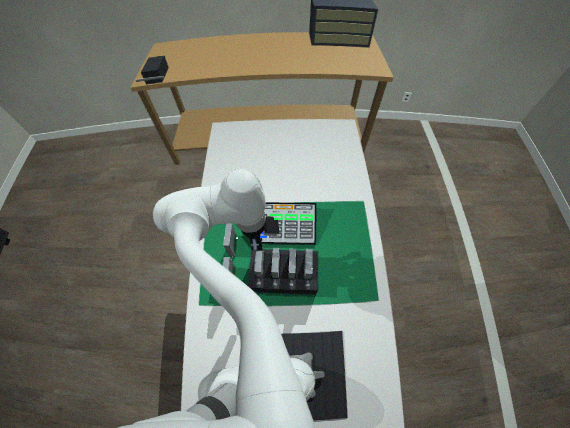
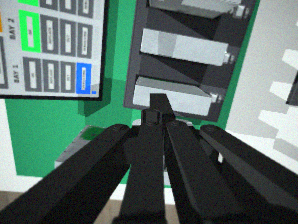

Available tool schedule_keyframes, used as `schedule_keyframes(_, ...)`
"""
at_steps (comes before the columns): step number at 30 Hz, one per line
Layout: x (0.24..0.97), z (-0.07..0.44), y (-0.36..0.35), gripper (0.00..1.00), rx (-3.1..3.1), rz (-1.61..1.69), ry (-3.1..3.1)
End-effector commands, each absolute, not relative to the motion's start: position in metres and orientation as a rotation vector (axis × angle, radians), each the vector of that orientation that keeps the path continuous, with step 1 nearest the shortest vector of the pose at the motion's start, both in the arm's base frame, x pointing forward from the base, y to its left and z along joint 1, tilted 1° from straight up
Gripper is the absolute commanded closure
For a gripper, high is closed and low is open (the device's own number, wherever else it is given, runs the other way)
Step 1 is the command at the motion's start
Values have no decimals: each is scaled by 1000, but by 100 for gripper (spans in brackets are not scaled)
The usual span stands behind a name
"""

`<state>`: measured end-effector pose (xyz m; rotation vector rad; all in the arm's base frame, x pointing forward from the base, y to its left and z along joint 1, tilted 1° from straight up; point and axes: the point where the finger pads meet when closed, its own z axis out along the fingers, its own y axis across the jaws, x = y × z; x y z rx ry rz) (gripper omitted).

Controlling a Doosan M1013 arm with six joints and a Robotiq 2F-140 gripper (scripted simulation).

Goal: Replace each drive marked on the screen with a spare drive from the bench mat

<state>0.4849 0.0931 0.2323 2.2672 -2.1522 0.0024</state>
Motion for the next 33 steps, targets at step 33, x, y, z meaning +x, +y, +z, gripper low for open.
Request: schedule_keyframes(33,666,362,-6,90,3133,-19,-131)
